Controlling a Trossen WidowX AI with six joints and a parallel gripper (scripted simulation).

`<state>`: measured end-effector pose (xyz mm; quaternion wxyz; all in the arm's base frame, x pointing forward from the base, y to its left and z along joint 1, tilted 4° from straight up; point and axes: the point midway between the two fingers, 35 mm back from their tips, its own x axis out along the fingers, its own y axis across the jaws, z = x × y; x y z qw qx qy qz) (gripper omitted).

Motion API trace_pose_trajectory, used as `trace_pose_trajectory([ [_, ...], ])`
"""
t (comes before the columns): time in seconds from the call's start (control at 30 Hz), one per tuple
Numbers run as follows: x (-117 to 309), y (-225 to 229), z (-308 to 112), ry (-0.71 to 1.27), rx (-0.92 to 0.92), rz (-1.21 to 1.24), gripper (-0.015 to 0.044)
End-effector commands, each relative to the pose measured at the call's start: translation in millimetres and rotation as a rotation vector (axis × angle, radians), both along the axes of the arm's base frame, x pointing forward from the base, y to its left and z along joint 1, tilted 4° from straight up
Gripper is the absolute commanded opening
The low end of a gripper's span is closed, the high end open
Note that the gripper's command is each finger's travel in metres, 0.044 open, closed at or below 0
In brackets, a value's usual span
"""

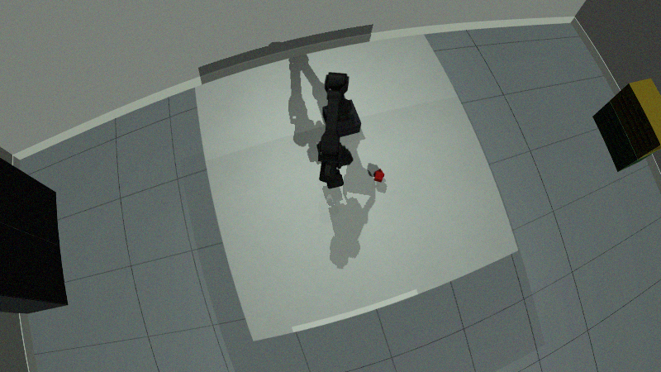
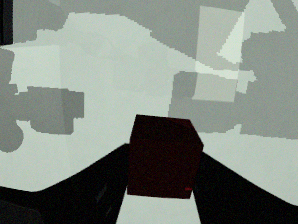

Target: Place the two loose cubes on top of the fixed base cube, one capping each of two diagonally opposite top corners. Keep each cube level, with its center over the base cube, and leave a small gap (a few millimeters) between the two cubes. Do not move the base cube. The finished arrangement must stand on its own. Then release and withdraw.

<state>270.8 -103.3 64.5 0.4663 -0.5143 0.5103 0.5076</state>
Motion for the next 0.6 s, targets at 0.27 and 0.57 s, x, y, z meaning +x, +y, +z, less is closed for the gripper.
trace_pose_trajectory([
  [0.27, 6.2, 17.6, 5.6, -0.012, -0.008, -0.165, 0.0105],
  [0.57, 13.7, 42.6, 3.0, -0.025, -0.012, -0.39, 0.0105],
])
